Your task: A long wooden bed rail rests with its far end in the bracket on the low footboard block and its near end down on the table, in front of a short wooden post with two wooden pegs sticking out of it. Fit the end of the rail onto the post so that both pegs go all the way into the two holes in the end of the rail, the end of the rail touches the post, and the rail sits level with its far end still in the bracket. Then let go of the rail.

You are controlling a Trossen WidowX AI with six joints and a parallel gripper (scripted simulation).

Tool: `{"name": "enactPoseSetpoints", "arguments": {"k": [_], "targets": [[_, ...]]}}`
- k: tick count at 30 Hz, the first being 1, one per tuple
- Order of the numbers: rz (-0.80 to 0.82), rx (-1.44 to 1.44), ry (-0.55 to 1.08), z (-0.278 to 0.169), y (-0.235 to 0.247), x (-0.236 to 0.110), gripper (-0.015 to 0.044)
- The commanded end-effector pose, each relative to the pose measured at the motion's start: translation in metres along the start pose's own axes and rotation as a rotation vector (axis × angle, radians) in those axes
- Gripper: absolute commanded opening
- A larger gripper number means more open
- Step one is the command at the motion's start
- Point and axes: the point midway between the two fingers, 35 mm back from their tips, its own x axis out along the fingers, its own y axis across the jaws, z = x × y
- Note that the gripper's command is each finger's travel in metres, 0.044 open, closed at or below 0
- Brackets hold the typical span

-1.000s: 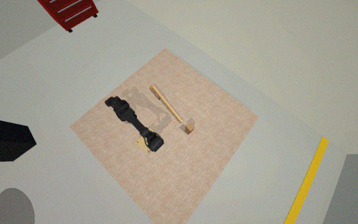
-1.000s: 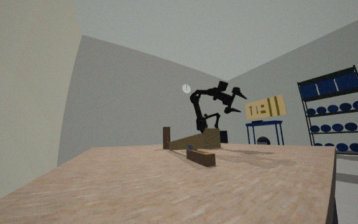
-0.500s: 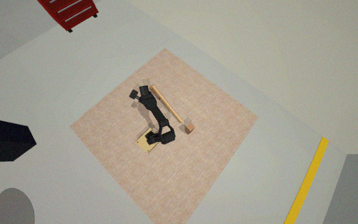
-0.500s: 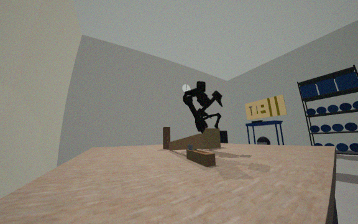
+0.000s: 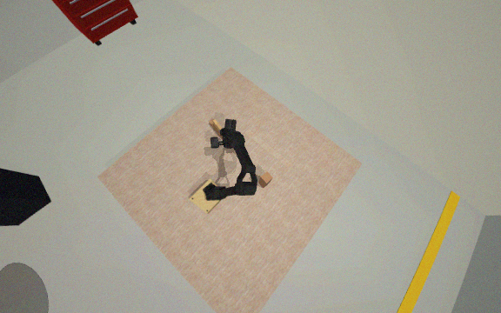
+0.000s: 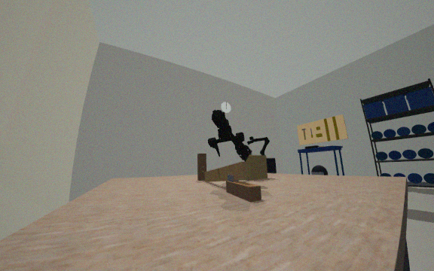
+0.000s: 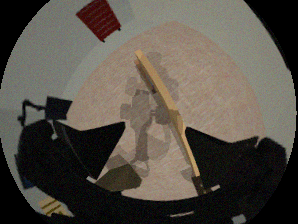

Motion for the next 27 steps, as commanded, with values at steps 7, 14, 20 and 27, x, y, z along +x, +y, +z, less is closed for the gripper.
{"name": "enactPoseSetpoints", "arguments": {"k": [7,14,20,27], "targets": [[-0.047,-0.559,0.357,-0.079,-0.106,0.018,0.0440],[-0.047,-0.562,0.360,-0.080,-0.106,0.018,0.0440],[-0.046,-0.563,0.359,-0.081,-0.107,0.022,0.0440],[-0.046,-0.563,0.358,-0.084,-0.109,0.033,0.0440]]}}
